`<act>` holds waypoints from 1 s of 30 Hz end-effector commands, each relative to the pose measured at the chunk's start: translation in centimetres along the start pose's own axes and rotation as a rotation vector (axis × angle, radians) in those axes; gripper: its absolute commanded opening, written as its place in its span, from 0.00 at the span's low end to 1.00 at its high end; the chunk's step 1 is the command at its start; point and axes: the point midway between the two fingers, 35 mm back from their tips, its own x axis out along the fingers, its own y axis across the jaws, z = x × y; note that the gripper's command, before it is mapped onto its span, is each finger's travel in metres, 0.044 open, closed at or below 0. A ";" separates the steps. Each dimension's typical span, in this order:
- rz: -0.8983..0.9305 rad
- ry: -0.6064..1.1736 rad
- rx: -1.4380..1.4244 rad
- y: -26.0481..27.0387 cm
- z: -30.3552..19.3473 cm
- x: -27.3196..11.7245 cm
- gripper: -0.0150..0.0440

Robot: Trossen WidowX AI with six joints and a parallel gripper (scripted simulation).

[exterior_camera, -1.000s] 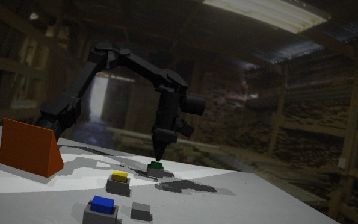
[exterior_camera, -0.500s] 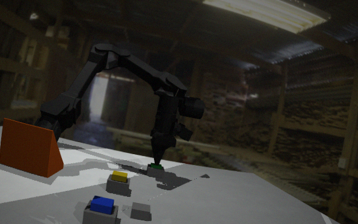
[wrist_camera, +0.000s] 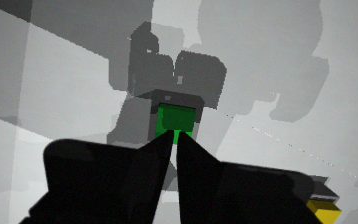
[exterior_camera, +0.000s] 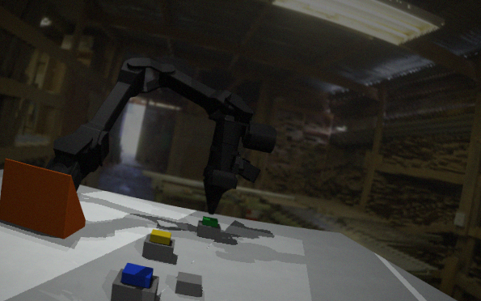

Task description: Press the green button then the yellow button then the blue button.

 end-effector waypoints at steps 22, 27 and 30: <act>-0.036 -0.002 0.007 -15.9 -5.2 -7.9 0.29; -0.006 -0.001 -0.001 -19.6 -9.0 -7.4 0.29; -0.006 -0.001 -0.001 -19.6 -9.0 -7.4 0.29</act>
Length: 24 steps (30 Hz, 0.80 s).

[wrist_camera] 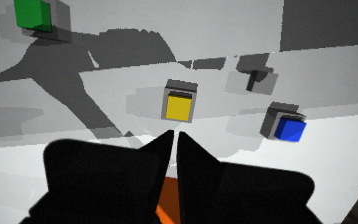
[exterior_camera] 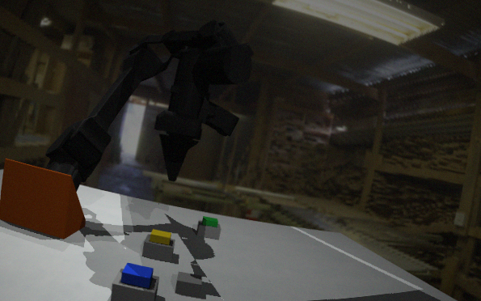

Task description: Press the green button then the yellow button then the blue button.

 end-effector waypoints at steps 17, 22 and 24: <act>0.001 0.008 -0.023 -0.2 -0.3 7.3 0.29; 0.001 0.007 -0.023 -0.2 -0.3 8.1 0.29; 0.001 0.007 -0.023 -0.2 -0.3 8.4 0.29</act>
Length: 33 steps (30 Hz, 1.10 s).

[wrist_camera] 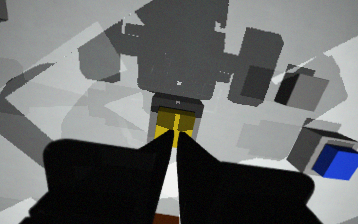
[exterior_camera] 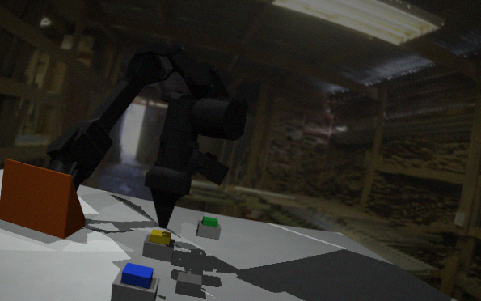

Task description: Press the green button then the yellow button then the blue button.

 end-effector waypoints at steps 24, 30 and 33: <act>0.010 0.001 0.007 0.2 -0.1 1.9 0.29; 0.003 0.000 0.003 0.0 0.0 0.8 0.29; 0.009 0.001 0.008 0.1 -0.1 -1.5 0.29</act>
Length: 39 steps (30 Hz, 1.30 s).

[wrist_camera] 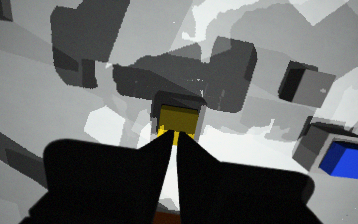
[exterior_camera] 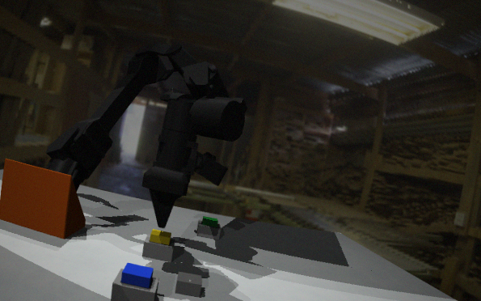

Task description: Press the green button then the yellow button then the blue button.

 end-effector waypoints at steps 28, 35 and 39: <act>-0.021 -0.004 -0.010 -17.6 -0.9 -8.0 0.29; -0.020 -0.004 -0.011 -17.8 -0.8 -2.9 0.29; -0.020 -0.005 -0.011 -17.7 -0.8 -1.9 0.29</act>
